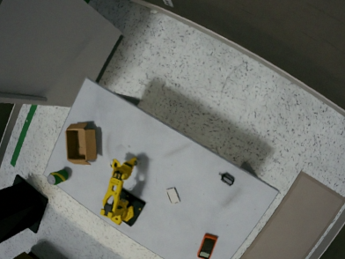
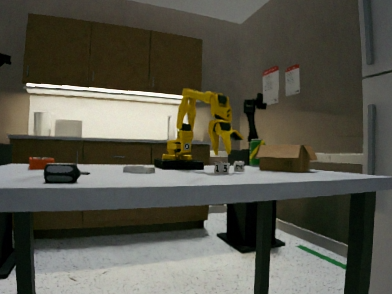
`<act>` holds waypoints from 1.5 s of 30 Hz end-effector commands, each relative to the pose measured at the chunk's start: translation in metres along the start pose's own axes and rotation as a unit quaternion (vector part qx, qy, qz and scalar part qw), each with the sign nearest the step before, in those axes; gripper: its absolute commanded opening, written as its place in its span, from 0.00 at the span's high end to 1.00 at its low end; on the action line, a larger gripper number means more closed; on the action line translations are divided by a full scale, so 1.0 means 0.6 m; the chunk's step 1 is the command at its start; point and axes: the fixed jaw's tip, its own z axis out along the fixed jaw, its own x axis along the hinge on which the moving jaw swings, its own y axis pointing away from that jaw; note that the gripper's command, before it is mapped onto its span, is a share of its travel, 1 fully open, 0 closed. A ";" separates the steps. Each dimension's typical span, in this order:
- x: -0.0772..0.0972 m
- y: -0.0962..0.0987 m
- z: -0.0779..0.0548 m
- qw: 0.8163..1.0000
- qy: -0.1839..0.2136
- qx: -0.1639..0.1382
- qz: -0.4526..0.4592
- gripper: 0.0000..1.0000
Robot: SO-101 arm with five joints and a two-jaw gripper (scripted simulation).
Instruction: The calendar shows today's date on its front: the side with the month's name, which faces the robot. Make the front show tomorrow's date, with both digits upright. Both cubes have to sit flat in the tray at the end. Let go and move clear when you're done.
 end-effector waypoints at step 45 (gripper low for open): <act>0.001 0.002 0.070 1.000 0.000 -0.009 -0.001 0.65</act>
